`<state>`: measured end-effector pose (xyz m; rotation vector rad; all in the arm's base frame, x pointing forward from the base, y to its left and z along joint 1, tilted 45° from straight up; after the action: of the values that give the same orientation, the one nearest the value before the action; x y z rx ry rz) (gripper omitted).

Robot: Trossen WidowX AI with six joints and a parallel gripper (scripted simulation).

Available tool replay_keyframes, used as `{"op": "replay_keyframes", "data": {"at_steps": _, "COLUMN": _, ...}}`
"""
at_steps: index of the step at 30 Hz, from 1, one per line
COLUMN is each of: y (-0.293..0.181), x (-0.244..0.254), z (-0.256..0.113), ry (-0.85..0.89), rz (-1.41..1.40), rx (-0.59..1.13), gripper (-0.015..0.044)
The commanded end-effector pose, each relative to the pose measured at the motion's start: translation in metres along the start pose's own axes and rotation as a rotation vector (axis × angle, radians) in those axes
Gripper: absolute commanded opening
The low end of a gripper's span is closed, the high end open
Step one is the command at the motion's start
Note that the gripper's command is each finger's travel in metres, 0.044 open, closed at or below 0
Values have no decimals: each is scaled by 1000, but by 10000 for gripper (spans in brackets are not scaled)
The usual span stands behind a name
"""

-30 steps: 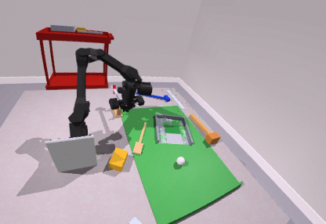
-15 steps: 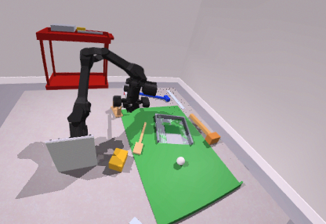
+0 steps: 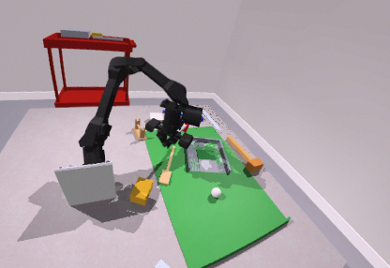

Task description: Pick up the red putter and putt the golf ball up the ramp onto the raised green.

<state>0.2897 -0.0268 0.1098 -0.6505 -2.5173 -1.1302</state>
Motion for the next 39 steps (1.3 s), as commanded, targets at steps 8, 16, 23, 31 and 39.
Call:
{"op": "replay_keyframes", "data": {"at_steps": 8, "y": -65, "x": -40, "z": -16, "ry": -54, "rz": 507, "rx": 34, "gripper": 0}}
{"op": "replay_keyframes", "data": {"at_steps": 16, "y": -119, "x": -59, "z": -23, "ry": -77, "rz": 869, "rx": 51, "gripper": 0}}
{"op": "replay_keyframes", "data": {"at_steps": 23, "y": -158, "x": -66, "z": -25, "ry": -87, "rz": 1115, "rx": 58, "gripper": 0}}
{"op": "replay_keyframes", "data": {"at_steps": 31, "y": -158, "x": -67, "z": -16, "ry": -87, "rz": 1115, "rx": 58, "gripper": 0}}
{"op": "replay_keyframes", "data": {"at_steps": 39, "y": -161, "x": -68, "z": 15, "ry": -85, "rz": 1114, "rx": 57, "gripper": 0}}
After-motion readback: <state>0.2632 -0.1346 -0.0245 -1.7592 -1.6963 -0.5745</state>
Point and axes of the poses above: the point midway between the two fingers, 35 mm back from their tips, its own z axis out along the fingers, its own x axis across the jaws, y = z × x, the point moved 9 cm from there along -z, back along the fingers, and after that the axes turned 8 degrees about -z, right-handed, at the moved point
